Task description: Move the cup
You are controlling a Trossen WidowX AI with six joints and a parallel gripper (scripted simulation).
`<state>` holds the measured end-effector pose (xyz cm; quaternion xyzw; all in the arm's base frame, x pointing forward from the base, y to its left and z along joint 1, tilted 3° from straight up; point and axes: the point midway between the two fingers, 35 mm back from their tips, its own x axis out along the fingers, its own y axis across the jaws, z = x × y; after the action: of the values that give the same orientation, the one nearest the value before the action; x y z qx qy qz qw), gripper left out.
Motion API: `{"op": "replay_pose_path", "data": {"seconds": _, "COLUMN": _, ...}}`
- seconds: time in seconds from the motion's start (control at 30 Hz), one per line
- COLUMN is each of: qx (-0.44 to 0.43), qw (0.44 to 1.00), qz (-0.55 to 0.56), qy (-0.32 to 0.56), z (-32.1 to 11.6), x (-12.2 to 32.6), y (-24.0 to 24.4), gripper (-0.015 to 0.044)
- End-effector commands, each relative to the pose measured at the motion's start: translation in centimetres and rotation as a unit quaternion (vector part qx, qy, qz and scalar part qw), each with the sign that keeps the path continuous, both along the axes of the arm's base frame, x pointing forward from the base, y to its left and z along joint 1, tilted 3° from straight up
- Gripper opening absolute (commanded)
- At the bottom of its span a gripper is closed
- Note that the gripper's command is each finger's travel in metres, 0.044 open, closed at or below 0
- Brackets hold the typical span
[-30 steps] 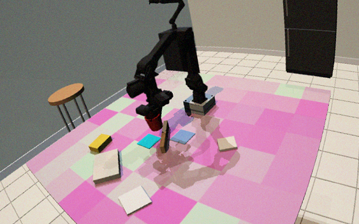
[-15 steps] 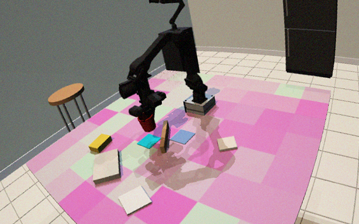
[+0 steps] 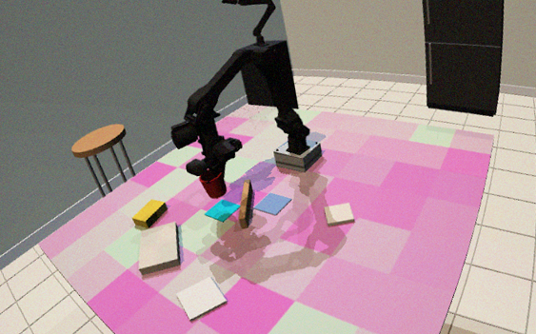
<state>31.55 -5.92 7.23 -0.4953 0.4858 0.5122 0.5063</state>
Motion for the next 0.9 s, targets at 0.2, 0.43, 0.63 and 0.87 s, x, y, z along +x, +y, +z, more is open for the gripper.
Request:
{"op": "replay_pose_path", "data": {"seconds": 0.2, "qx": -0.002, "qw": 1.000, "qz": 0.002, "qy": 0.002, "z": -1.6, "x": 0.1, "y": -0.1, "gripper": 0.0000}}
{"op": "replay_pose_path", "data": {"seconds": 0.43, "qx": -0.002, "qw": 1.000, "qz": 0.002, "qy": 0.002, "z": -2.8, "x": 0.1, "y": -0.1, "gripper": 0.0000}}
{"op": "replay_pose_path", "data": {"seconds": 0.63, "qx": -0.002, "qw": 1.000, "qz": 0.002, "qy": 0.002, "z": -3.8, "x": 0.1, "y": 0.0, "gripper": 0.0000}}
{"op": "replay_pose_path", "data": {"seconds": 0.87, "qx": -0.002, "qw": 1.000, "qz": 0.003, "qy": 0.002, "z": -5.0, "x": 0.1, "y": 0.0, "gripper": 0.0000}}
